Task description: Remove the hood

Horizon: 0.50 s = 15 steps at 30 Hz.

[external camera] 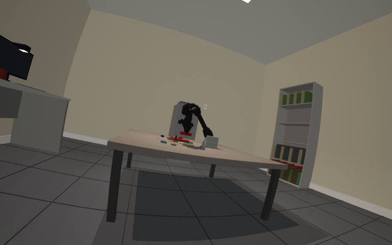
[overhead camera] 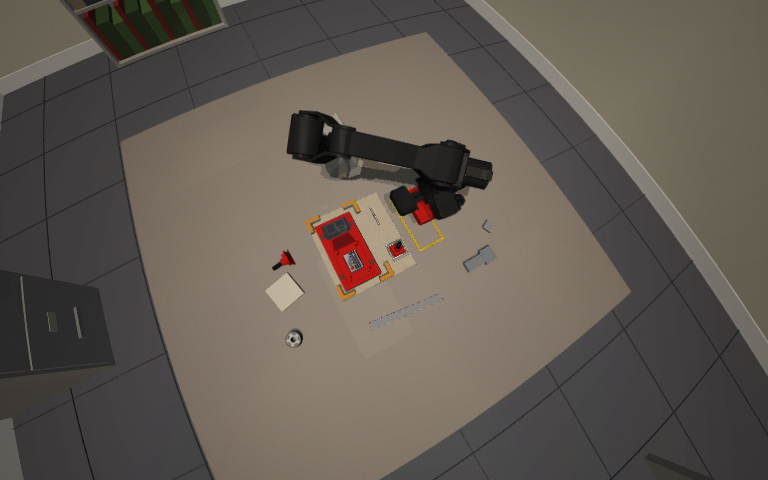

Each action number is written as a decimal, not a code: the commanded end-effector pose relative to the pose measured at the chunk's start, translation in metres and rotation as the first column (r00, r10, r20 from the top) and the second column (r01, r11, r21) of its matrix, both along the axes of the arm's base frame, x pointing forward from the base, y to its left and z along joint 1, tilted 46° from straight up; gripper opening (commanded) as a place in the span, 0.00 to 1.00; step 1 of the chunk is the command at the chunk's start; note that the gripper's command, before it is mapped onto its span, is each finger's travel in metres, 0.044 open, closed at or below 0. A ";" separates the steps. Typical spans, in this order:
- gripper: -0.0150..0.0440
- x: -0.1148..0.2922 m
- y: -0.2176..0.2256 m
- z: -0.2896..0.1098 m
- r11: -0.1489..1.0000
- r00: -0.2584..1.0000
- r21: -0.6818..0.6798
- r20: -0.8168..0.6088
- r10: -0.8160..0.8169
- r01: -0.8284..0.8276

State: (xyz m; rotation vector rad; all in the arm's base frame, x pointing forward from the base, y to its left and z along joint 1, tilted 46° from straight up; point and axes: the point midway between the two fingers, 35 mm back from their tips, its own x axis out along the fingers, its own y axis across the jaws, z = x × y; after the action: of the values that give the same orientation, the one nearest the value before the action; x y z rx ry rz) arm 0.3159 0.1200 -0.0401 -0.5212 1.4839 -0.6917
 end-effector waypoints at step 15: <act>0.25 0.001 -0.009 -0.009 1.000 1.000 -0.003 -0.001 0.006 -0.006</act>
State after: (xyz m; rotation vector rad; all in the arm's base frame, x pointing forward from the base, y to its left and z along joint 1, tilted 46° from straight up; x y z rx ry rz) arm 0.3161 0.1131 -0.0475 -0.5205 1.4843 -0.6913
